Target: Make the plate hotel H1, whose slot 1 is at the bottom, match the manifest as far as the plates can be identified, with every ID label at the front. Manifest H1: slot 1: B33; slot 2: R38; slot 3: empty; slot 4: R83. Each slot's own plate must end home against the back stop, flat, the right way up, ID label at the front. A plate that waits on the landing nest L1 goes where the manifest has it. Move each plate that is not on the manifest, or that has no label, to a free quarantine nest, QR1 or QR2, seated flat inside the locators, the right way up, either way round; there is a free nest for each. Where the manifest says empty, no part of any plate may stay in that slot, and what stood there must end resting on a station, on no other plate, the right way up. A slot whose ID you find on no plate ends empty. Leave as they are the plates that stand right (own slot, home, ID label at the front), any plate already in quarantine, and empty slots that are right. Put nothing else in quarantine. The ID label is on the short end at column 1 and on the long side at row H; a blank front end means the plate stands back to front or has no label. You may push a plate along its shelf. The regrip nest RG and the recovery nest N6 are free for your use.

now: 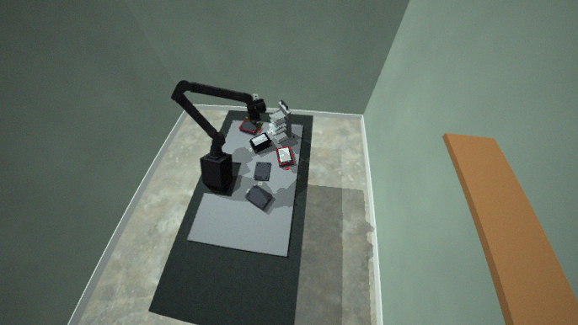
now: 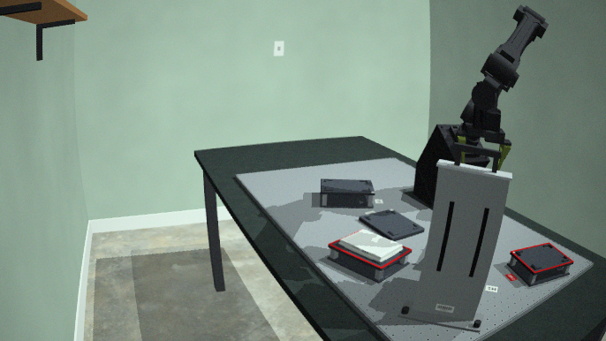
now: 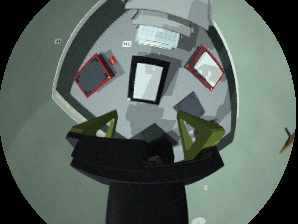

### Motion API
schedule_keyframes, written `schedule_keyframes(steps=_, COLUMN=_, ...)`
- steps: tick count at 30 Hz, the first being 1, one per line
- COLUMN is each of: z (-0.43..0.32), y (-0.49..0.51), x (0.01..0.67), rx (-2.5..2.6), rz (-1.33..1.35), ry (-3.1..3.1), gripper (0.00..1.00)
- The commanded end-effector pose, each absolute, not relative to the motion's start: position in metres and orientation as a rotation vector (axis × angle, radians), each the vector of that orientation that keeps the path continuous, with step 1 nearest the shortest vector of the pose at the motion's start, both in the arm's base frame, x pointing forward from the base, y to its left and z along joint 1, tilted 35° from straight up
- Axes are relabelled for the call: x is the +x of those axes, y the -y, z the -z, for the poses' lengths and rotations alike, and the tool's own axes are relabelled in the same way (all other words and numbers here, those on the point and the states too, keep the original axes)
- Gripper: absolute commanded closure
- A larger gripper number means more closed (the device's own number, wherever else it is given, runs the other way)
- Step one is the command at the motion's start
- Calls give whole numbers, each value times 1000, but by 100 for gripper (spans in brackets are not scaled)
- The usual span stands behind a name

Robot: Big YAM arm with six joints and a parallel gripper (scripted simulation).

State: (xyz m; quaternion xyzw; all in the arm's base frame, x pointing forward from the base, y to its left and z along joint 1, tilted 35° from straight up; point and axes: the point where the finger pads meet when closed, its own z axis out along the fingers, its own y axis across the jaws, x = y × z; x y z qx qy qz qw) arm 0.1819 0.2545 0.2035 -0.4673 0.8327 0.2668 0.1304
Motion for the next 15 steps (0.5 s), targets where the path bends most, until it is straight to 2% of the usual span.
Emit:
schedule_keyframes(steps=1, z=-221, y=-257, x=185, rx=-1229, rz=-809, ry=-2477, gripper=0)
schedule_keyframes(steps=12, z=-185, y=-272, x=181, rx=-1153, rz=-821, ry=-2560, gripper=0)
schedule_keyframes(steps=14, z=-185, y=-272, x=181, rx=-1153, rz=-821, ry=-2560, gripper=0)
schedule_keyframes(steps=15, z=-211, y=-282, x=190, rx=-1146, rz=-838, ry=-2489, gripper=0)
